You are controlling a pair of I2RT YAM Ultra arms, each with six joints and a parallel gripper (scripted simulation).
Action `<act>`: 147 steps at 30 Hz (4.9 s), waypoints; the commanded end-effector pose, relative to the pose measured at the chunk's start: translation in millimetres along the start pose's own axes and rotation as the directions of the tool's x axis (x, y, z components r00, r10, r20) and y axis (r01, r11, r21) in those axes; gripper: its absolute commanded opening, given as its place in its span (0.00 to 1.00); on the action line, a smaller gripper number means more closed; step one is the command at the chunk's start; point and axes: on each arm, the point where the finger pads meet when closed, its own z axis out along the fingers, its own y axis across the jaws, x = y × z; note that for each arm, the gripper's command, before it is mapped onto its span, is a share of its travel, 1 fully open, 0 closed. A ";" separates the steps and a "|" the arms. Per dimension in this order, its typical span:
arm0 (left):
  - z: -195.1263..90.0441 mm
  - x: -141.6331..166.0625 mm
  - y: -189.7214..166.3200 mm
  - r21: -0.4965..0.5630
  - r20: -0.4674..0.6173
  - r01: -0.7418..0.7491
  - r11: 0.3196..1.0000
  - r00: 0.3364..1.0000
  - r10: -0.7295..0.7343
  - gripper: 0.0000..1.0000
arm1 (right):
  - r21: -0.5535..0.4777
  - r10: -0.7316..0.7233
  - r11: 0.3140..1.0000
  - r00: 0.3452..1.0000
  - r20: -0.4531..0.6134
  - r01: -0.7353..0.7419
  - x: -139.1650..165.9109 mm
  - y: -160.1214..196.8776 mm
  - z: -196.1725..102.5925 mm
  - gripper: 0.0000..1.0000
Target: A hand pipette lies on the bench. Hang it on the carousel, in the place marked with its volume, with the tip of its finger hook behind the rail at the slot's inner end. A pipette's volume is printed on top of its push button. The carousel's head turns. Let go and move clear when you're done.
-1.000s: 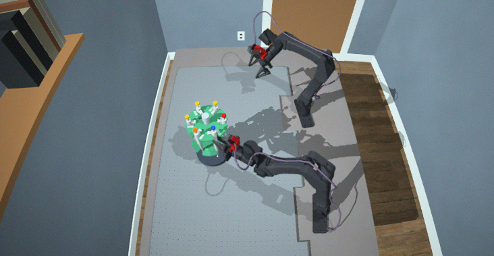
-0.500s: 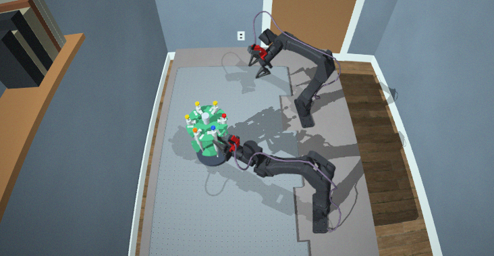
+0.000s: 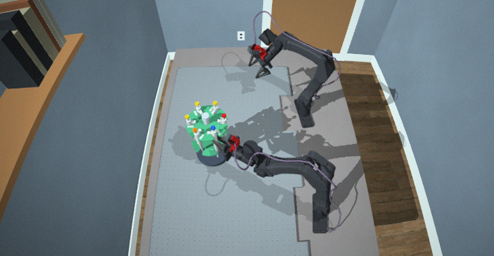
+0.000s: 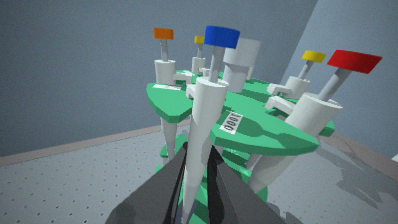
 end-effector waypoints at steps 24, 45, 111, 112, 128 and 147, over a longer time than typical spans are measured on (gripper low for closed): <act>-4.4 -48.4 3.9 0.001 0.075 -0.005 1.000 0.997 0.005 0.12 | 0.015 -0.022 1.000 0.999 0.037 0.022 -10.9 -4.4 -6.1 1.00; -4.4 -48.4 3.9 0.001 0.075 -0.005 1.000 0.997 0.005 0.12 | 0.015 -0.022 1.000 0.999 0.037 0.022 -10.9 -4.4 -6.1 1.00; -5.1 -64.1 5.4 -0.002 0.091 -0.006 1.000 0.996 0.006 0.12 | 0.015 -0.022 1.000 0.999 0.037 0.022 -10.9 -4.4 -6.1 1.00; -5.1 -64.1 5.4 -0.002 0.091 -0.006 1.000 0.996 0.006 0.12 | 0.015 -0.022 1.000 0.999 0.037 0.022 -10.9 -4.4 -6.1 1.00; -5.1 -64.1 5.4 -0.002 0.091 -0.006 1.000 0.996 0.006 0.12 | 0.015 -0.022 1.000 0.999 0.037 0.022 -10.9 -4.4 -6.1 1.00; -3.5 -60.0 -6.0 0.203 0.082 -0.023 0.979 0.997 0.007 0.12 | 0.015 -0.022 1.000 0.999 0.037 0.022 -10.9 -4.4 -6.1 1.00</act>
